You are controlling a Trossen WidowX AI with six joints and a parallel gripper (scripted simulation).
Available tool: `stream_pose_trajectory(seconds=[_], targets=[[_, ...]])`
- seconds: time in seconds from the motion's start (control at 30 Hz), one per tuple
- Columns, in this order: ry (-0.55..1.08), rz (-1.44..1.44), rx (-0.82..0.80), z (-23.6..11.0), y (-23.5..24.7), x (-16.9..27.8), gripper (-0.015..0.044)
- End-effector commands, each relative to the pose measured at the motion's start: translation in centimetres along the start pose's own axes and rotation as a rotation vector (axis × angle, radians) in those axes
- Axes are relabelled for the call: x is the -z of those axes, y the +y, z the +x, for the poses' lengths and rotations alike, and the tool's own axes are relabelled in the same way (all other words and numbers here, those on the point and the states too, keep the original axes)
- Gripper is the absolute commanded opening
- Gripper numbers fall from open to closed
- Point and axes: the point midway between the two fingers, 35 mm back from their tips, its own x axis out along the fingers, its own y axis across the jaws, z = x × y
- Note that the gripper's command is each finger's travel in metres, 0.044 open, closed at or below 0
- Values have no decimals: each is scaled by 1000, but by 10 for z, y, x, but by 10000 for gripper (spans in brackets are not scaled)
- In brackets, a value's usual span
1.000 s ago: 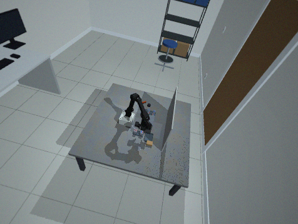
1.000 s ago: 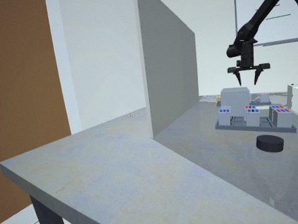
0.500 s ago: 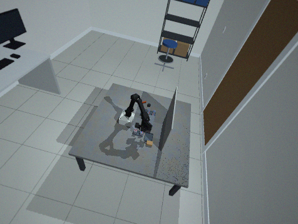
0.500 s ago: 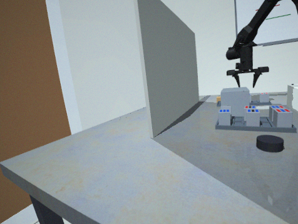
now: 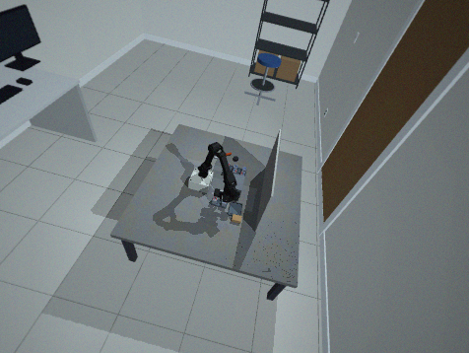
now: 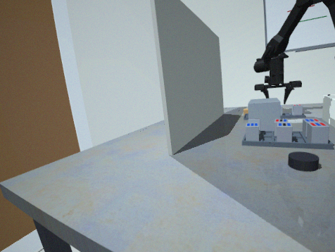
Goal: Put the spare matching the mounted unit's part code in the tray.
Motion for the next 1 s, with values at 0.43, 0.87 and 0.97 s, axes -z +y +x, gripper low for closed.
stream_pose_trajectory(seconds=[0.43, 0.87, 0.97], targets=[[8, 5, 8, 30, -3, 5, 300], [8, 5, 8, 42, -4, 6, 300], [8, 5, 8, 42, -4, 6, 300]])
